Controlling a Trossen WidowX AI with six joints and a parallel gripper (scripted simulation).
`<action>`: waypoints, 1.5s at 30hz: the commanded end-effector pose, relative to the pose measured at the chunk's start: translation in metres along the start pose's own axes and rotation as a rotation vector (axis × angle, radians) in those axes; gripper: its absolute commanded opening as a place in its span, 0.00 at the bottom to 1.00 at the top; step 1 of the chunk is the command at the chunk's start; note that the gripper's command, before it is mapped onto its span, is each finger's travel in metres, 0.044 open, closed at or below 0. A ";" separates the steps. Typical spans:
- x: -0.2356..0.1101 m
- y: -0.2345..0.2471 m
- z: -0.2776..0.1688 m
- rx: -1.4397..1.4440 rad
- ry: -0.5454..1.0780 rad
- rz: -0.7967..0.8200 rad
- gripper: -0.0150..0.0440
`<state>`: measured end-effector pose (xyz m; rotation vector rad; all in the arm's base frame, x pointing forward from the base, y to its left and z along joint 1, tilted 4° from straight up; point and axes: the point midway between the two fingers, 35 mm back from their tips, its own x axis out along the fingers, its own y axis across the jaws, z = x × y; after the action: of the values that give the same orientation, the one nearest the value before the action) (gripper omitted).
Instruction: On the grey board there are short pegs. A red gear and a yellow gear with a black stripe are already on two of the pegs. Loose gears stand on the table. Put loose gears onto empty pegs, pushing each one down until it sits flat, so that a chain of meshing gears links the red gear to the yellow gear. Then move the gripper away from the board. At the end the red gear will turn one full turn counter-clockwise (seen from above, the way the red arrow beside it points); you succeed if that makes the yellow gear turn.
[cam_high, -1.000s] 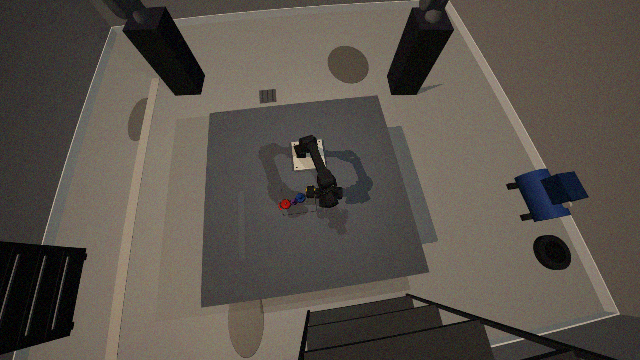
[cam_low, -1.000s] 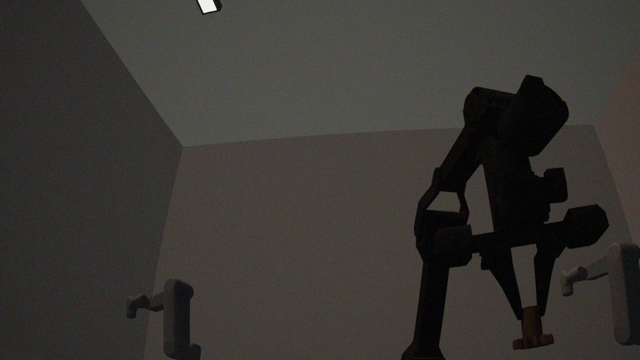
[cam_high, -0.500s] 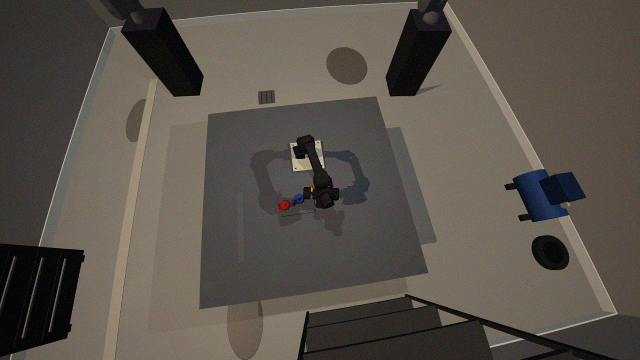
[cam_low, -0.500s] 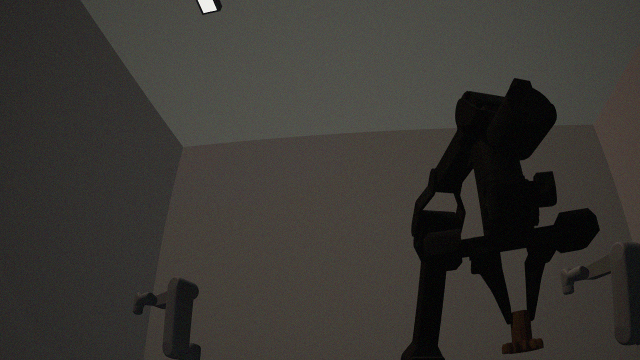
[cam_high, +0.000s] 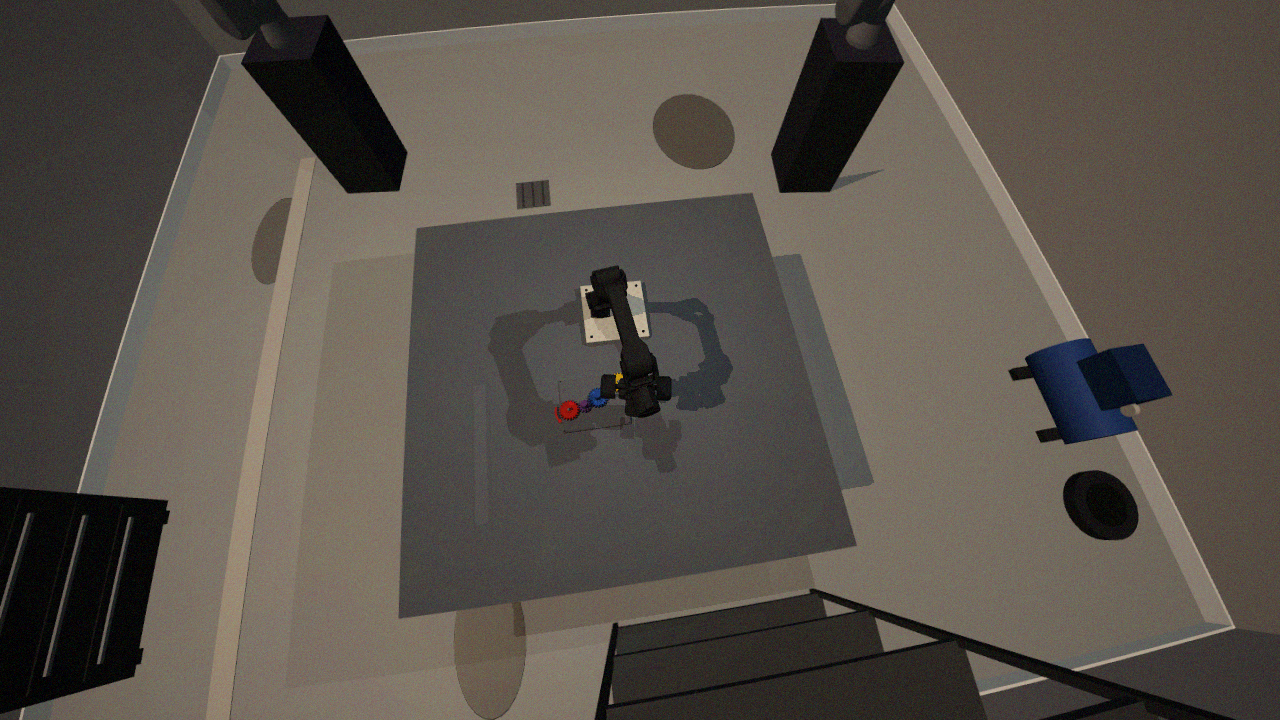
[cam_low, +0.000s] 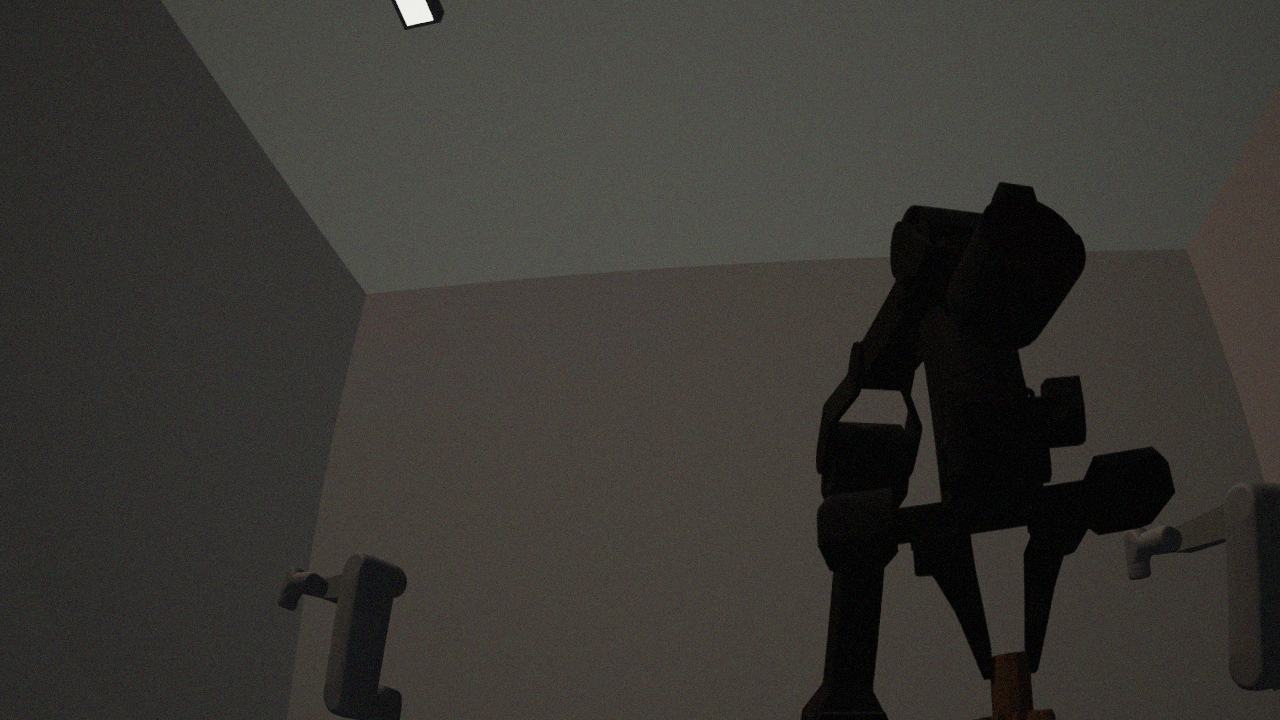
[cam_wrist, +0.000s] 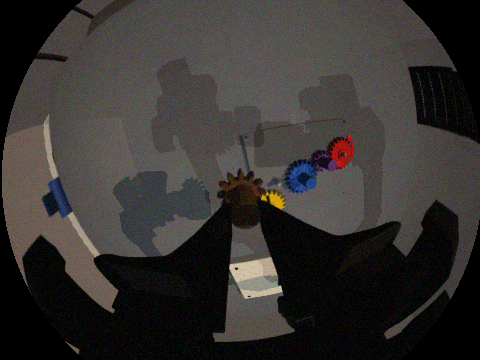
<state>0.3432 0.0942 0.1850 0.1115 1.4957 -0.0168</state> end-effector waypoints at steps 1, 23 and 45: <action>0.006 -0.005 -0.003 -0.005 0.009 -0.005 0.25; 0.026 -0.028 -0.011 -0.005 0.009 -0.006 0.25; 0.048 -0.052 -0.025 -0.005 0.010 -0.008 0.25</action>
<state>0.3222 0.0497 0.1379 0.1037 1.4961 -0.0249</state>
